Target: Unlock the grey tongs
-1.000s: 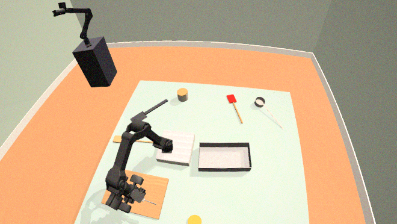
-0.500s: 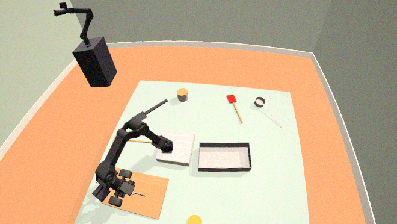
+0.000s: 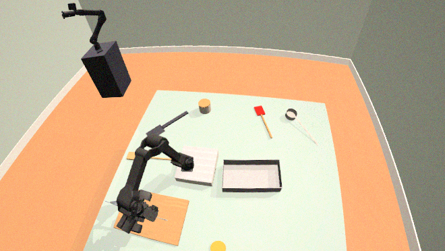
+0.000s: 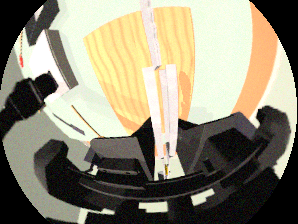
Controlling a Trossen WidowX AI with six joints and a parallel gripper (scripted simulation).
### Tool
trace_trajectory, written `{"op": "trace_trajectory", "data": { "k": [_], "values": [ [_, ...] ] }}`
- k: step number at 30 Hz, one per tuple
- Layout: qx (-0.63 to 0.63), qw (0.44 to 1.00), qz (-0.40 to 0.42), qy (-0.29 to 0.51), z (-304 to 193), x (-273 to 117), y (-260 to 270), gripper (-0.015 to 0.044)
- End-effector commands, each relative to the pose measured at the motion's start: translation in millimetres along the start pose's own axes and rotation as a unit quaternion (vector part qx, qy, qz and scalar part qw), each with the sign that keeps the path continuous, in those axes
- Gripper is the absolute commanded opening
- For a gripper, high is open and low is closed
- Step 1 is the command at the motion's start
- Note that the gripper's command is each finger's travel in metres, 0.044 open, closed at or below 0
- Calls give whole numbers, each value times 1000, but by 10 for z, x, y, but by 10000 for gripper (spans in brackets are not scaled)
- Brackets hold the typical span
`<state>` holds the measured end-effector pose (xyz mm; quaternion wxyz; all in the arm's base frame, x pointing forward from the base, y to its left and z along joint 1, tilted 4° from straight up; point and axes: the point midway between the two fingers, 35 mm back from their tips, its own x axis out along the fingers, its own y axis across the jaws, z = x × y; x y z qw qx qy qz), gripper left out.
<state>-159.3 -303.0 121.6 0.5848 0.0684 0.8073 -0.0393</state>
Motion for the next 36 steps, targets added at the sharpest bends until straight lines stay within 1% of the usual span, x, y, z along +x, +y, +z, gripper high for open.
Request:
{"op": "trace_trajectory", "data": {
  "k": [1,9,17,19,36],
  "values": [
    [5,998,10,58,9,-28,25,-150],
    [12,981,1,193,40,-172,25,-150],
    [17,946,-42,321,95,-414,-19,-150],
    [18,942,-47,331,102,-439,-24,-150],
    [18,942,-47,331,102,-439,-24,-150]
  ]
}}
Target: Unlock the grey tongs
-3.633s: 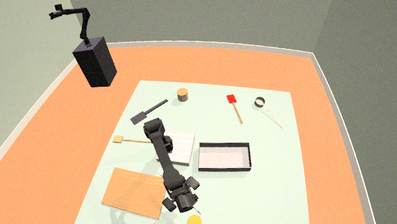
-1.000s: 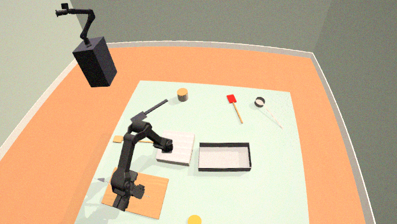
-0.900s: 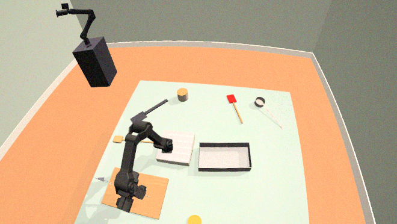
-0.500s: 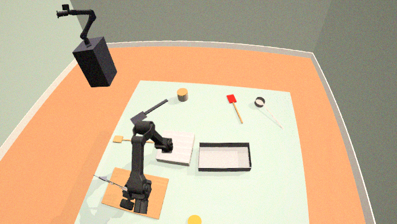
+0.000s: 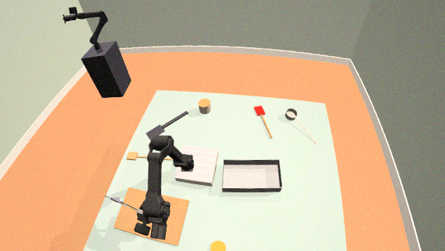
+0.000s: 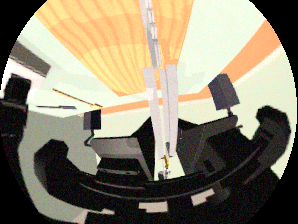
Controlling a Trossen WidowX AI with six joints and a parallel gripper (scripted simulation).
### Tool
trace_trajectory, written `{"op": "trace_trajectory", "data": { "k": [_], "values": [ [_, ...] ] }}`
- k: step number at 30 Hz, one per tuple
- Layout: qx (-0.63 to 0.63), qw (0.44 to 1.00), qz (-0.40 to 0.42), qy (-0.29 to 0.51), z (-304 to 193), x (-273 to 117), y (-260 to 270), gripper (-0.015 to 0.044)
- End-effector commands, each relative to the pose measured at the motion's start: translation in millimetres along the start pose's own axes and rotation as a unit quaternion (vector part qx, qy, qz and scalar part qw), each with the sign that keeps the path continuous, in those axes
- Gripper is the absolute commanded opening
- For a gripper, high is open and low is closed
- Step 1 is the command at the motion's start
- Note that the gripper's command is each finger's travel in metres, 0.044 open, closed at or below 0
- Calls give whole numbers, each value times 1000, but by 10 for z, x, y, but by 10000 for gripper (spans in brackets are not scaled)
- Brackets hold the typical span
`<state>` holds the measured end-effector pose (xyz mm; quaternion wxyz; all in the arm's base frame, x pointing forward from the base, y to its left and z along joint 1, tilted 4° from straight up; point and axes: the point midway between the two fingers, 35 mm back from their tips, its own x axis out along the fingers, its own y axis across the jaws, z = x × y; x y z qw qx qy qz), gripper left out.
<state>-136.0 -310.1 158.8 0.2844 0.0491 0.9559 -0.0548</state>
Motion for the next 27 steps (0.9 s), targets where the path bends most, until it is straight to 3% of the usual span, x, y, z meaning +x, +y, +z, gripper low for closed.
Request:
{"op": "trace_trajectory", "data": {
  "k": [1,20,27],
  "values": [
    [2,1000,0,4,-13,-1,2,-150],
    [2,1000,1,2,-11,4,4,-150],
    [-8,997,31,-73,48,148,50,-150]
  ]
}}
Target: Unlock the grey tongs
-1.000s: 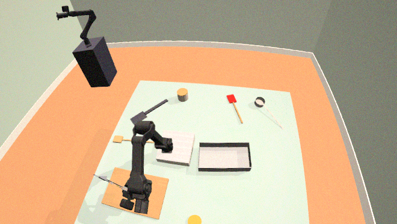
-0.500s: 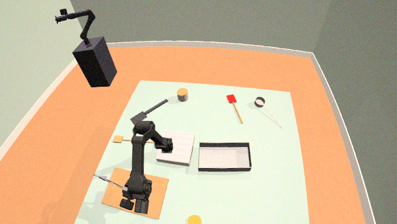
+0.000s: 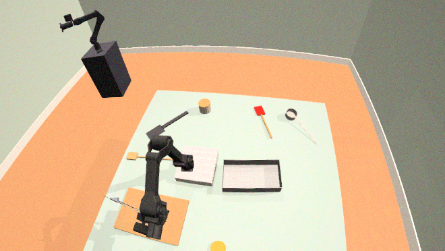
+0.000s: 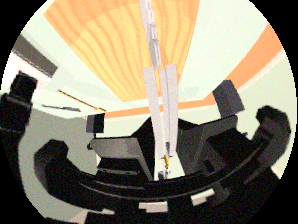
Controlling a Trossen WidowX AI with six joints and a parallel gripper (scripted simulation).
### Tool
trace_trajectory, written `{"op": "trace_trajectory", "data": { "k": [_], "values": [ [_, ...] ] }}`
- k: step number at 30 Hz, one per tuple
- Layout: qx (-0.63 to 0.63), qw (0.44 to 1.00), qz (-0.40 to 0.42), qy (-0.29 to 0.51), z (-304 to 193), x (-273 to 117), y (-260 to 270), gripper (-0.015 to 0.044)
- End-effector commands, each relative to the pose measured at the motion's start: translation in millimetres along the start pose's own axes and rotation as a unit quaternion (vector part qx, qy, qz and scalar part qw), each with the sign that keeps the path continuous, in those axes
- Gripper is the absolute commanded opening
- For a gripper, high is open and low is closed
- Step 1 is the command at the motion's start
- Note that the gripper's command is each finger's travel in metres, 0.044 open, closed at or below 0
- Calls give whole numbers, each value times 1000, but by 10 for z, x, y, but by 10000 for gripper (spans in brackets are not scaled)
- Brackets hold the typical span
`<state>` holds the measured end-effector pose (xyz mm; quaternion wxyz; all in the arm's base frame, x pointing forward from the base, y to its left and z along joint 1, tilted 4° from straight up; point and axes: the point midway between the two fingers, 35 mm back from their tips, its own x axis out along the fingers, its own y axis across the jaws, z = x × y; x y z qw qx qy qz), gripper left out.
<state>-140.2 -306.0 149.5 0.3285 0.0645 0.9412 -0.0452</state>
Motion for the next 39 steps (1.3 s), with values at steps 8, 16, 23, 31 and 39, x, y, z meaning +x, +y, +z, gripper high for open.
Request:
{"op": "trace_trajectory", "data": {
  "k": [8,16,23,31,39],
  "values": [
    [-11,988,35,-147,59,225,37,-150],
    [-12,966,32,-258,87,316,28,-150],
    [-8,937,9,-348,73,352,-11,-150],
    [-3,911,-23,-411,28,358,-57,-150],
    [-3,911,-23,-411,34,363,-58,-150]
  ]
}}
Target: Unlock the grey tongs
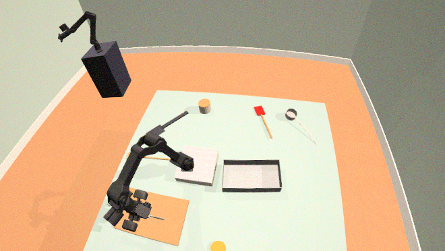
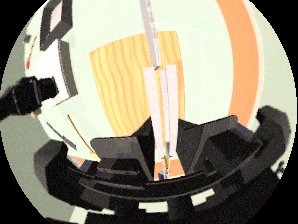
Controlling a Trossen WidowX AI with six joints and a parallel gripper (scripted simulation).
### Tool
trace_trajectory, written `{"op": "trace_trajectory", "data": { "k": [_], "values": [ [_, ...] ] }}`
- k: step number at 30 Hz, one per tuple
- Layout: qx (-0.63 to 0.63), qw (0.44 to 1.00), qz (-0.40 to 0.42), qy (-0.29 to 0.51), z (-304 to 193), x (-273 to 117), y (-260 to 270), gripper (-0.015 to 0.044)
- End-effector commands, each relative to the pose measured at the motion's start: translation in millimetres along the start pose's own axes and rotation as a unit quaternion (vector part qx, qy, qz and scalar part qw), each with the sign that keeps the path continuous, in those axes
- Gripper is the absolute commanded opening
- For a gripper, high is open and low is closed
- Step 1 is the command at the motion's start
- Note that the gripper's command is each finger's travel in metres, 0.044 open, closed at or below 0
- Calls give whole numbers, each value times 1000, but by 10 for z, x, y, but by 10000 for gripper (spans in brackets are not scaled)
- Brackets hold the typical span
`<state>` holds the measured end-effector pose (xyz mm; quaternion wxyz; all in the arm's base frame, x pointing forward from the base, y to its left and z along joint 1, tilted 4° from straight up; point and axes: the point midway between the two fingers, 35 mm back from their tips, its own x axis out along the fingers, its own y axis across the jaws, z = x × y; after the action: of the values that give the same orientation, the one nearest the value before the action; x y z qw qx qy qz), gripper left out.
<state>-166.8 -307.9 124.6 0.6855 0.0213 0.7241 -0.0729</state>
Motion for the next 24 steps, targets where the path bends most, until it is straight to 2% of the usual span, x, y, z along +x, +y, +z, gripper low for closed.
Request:
{"op": "trace_trajectory", "data": {
  "k": [1,24],
  "values": [
    [-3,1000,-2,0,-3,10,-10,-150],
    [-3,1000,-2,0,-8,374,-26,-150]
  ]
}}
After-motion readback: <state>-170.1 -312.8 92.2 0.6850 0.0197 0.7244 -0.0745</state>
